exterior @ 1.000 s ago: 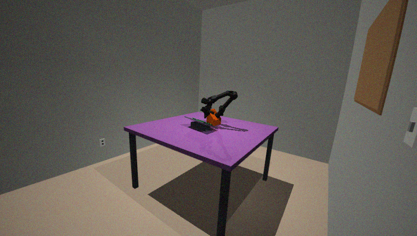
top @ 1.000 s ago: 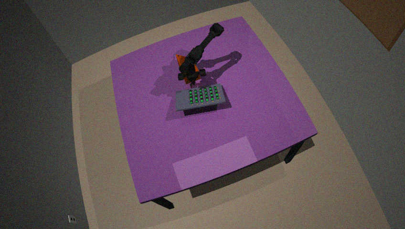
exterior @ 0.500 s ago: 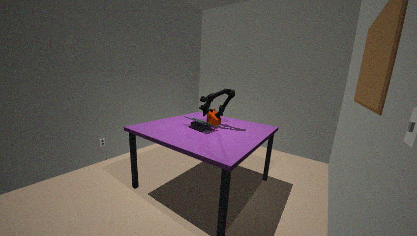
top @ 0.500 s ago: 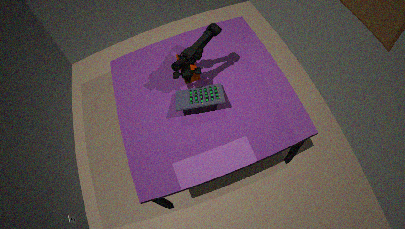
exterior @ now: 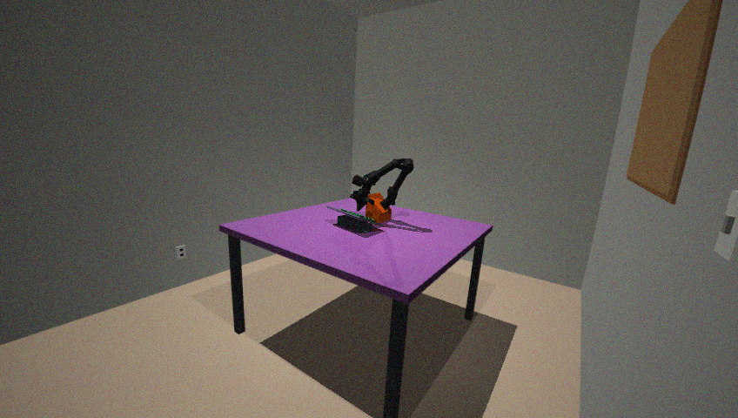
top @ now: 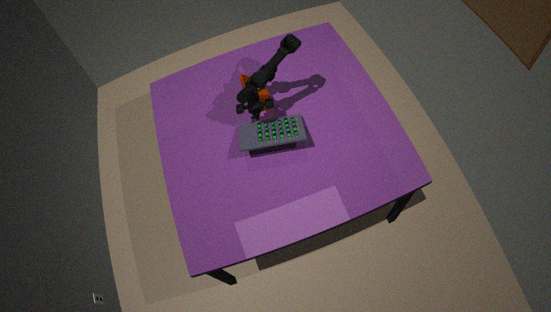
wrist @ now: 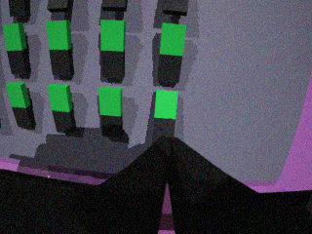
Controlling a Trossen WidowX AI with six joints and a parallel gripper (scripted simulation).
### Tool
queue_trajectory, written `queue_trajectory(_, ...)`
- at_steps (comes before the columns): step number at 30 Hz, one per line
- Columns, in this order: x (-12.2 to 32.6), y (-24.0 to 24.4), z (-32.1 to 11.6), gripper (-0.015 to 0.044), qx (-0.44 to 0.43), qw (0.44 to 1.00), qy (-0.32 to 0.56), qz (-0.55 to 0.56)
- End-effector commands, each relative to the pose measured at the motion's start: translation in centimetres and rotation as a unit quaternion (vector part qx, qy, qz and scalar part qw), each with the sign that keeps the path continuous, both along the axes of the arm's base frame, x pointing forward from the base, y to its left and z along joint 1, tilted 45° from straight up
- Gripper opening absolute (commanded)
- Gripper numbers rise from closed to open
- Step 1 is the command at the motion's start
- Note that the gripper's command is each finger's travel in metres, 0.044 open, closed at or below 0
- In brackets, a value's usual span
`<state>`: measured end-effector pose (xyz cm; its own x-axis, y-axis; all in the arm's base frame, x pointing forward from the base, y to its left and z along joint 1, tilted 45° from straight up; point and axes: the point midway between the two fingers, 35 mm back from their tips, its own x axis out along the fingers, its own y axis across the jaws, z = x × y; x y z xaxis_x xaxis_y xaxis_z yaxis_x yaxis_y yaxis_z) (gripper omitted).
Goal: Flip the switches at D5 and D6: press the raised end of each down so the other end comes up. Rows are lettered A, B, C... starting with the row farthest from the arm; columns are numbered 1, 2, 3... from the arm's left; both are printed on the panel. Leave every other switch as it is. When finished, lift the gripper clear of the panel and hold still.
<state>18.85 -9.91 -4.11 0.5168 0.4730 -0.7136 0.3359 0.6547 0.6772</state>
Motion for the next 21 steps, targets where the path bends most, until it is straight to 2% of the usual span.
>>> queue_trajectory(1, 0.1, 0.6, -0.3, 0.0000, 0.006, 1.000, 0.002, 0.000)
queue_trajectory(21, 0.8, 1.3, -1.3, 0.0000, 0.006, 1.000, 0.002, 0.000)
